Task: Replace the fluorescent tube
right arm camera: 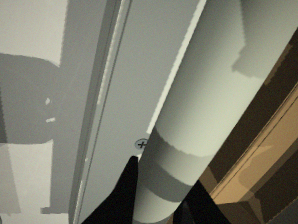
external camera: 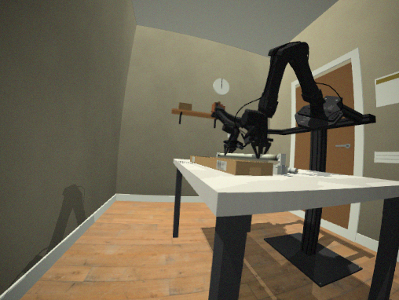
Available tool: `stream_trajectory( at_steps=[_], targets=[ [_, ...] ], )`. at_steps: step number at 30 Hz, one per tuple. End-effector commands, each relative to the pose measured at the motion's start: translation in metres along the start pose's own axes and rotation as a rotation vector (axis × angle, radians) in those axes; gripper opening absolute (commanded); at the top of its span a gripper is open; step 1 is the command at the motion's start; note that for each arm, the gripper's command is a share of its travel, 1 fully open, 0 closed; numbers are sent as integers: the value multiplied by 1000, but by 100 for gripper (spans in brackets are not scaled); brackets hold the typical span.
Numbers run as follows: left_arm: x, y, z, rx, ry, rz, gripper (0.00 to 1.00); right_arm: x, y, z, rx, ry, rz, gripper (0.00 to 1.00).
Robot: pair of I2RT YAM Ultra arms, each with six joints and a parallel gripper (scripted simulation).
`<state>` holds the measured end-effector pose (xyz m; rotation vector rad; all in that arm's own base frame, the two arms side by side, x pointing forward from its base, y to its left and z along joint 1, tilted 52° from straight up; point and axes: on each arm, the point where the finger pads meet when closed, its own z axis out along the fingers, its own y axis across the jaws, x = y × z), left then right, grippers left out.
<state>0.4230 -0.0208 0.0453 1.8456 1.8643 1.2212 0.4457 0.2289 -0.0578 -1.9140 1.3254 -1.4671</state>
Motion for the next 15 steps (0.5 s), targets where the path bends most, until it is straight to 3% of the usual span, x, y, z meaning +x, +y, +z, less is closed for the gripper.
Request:
stream_trajectory(
  at_steps=[1, 15],
  targets=[
    [-13, 9, -5, -16, -32, 13, 11, -12, -15, -10, 19, -35, 10, 11],
    [-13, -1, -4, 94, -32, 21, 11, -10, -12, -11, -80, -33, 4, 11]
  ],
)
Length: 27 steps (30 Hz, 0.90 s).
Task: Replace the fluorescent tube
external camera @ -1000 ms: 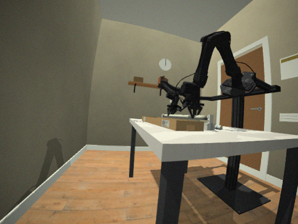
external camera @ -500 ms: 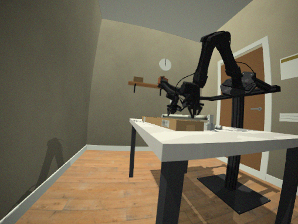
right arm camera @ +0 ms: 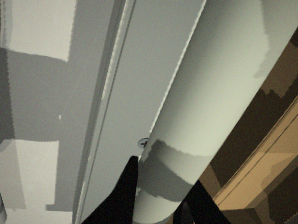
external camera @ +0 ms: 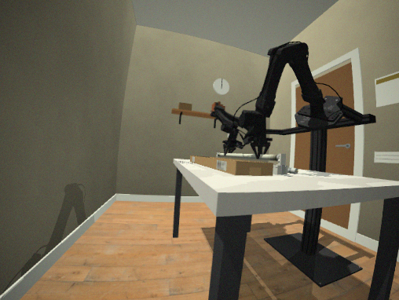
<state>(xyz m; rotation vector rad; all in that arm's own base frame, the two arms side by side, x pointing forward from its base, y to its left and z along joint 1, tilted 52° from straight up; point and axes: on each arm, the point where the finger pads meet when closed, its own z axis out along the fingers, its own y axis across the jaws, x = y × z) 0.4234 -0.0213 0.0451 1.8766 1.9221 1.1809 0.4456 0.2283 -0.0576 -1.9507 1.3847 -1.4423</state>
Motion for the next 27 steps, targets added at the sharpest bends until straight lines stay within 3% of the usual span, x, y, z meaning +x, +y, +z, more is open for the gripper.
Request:
stream_trajectory(
  at_steps=[1, 22, 25, 27],
  targets=[
    [-11, 4, -7, 24, -36, 13, 11, -10, -13, -12, -19, -33, 5, 11],
    [-10, 17, -9, 36, -42, 2, 11, -14, -13, -9, -58, -36, 11, 11],
    [-12, 6, -5, 91, -40, 10, 11, -8, -23, -14, -74, -39, 25, 11],
    [-12, 4, -4, 106, -40, 14, 11, -10, -12, -9, -102, -35, 8, 11]
  ],
)
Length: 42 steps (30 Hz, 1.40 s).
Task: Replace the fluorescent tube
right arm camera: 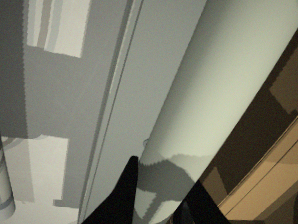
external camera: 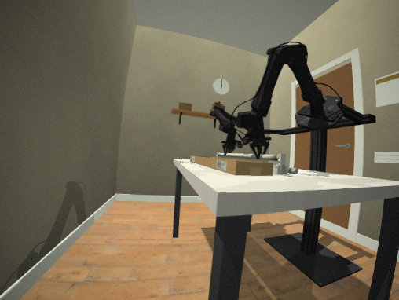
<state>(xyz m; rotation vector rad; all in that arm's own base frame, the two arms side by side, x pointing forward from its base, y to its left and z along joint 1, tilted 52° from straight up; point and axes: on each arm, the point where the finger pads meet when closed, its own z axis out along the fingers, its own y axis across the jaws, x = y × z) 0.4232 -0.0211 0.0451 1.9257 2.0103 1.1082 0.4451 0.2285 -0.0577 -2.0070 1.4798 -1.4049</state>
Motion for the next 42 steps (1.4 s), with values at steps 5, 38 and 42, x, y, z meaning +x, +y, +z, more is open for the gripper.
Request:
stream_trajectory(
  at_steps=[5, 38, 42],
  targets=[
    [-12, 7, -7, 21, -41, 6, 11, -6, -13, -8, -27, -37, 15, 11],
    [-10, 5, -6, 273, -37, 5, 11, -9, 6, -3, -310, -26, -12, 11],
    [-10, 5, -6, 314, -37, 4, 11, -8, 5, -3, -352, -24, -8, 11]
  ],
)
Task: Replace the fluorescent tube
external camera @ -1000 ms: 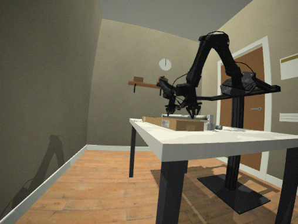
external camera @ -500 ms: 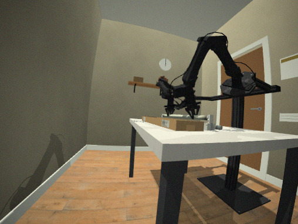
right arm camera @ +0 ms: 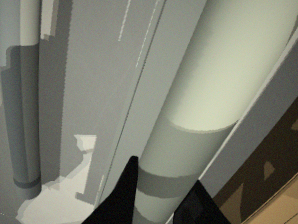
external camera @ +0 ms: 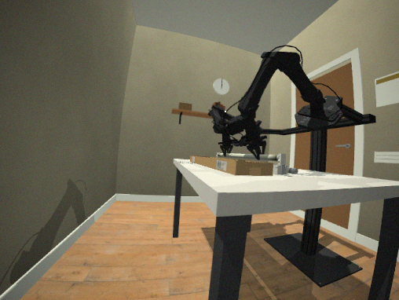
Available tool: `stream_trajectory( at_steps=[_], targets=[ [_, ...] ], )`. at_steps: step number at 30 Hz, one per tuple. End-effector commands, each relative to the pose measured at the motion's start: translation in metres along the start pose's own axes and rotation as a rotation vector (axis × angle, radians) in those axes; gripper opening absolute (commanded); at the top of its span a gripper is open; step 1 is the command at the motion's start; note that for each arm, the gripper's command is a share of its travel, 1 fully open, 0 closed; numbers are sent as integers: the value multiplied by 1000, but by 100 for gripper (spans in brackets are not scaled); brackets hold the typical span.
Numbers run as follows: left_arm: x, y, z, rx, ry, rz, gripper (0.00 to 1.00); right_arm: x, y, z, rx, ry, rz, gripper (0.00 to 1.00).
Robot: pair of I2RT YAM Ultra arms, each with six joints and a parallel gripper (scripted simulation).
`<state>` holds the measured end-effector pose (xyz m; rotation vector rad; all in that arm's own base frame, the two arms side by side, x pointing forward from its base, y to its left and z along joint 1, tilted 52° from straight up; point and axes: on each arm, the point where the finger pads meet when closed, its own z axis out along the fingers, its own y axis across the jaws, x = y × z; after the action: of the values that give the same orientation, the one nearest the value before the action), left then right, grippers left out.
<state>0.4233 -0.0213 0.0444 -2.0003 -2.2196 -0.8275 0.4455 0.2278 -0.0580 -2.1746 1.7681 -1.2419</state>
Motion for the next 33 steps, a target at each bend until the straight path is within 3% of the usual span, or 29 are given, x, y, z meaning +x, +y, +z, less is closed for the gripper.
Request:
stream_trajectory(
  at_steps=[1, 4, 5, 18, 19, 21, 24, 33],
  targets=[
    [-10, 4, -8, 30, -34, 9, 11, -8, 5, -2, -71, -17, -8, 11],
    [-12, 15, -11, -18, -42, 2, 11, -17, -5, -6, -19, -34, 4, 11],
    [-11, 8, -9, 28, -36, 4, 11, -9, 2, -2, -74, -19, -5, 11],
    [-7, 5, -7, 140, -34, -2, 11, -3, 4, 1, -181, -11, 7, 11],
    [-12, 15, -9, 92, -44, 0, 11, -14, -6, -3, -128, -29, 18, 11],
    [-12, 15, -9, 92, -44, 0, 11, -14, -6, -3, -128, -29, 18, 11],
    [-7, 5, -7, 176, -33, -3, 11, -3, 4, 1, -218, -12, 9, 11],
    [-12, 8, -7, 220, -37, 4, 11, -6, 2, -1, -261, -10, 10, 11]
  ],
)
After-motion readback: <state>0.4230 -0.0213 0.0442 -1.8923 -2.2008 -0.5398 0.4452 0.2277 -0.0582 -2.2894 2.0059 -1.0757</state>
